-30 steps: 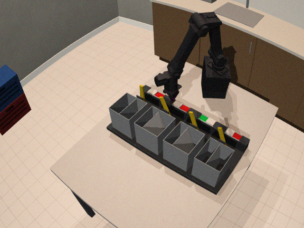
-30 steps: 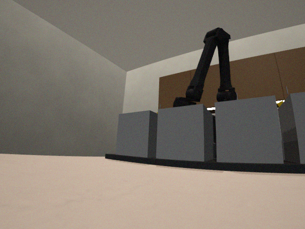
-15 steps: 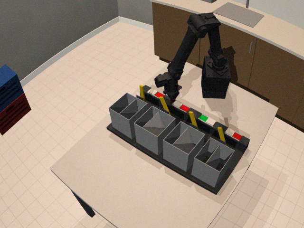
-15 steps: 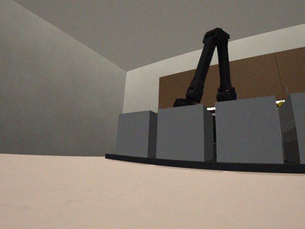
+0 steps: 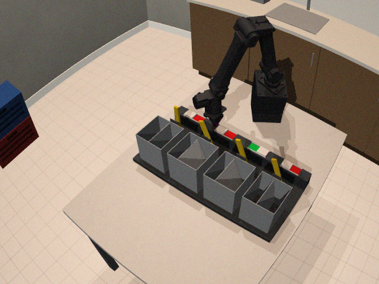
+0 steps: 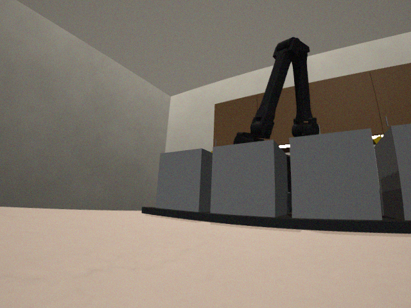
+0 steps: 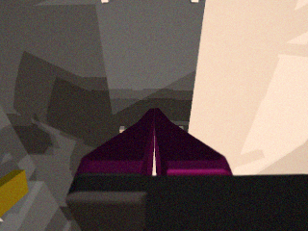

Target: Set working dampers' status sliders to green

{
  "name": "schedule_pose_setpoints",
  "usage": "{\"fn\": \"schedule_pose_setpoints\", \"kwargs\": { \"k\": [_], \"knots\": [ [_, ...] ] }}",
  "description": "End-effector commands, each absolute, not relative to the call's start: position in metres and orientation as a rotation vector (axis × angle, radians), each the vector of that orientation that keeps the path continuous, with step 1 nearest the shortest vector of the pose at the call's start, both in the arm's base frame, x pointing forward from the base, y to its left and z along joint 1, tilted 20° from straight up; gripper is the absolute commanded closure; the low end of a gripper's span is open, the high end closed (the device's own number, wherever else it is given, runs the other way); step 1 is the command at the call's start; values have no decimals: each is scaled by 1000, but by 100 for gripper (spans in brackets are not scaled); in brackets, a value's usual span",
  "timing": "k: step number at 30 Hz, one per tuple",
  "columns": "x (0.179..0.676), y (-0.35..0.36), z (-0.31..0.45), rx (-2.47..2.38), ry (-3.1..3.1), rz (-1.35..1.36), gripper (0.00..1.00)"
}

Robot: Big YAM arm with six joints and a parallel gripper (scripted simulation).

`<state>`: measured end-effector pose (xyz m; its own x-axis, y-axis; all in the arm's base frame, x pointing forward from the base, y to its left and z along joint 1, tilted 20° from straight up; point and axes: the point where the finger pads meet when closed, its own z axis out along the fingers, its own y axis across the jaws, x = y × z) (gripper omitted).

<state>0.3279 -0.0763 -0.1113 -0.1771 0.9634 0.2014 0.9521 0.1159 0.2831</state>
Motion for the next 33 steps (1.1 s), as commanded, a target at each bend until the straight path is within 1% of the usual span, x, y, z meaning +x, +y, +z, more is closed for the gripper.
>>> {"fn": "schedule_pose_setpoints", "kwargs": {
  "k": [1,33],
  "knots": [
    [339,-80,-107,1977,2302,552,100],
    [333,-74,-104,1981,2300,552,100]
  ]
}}
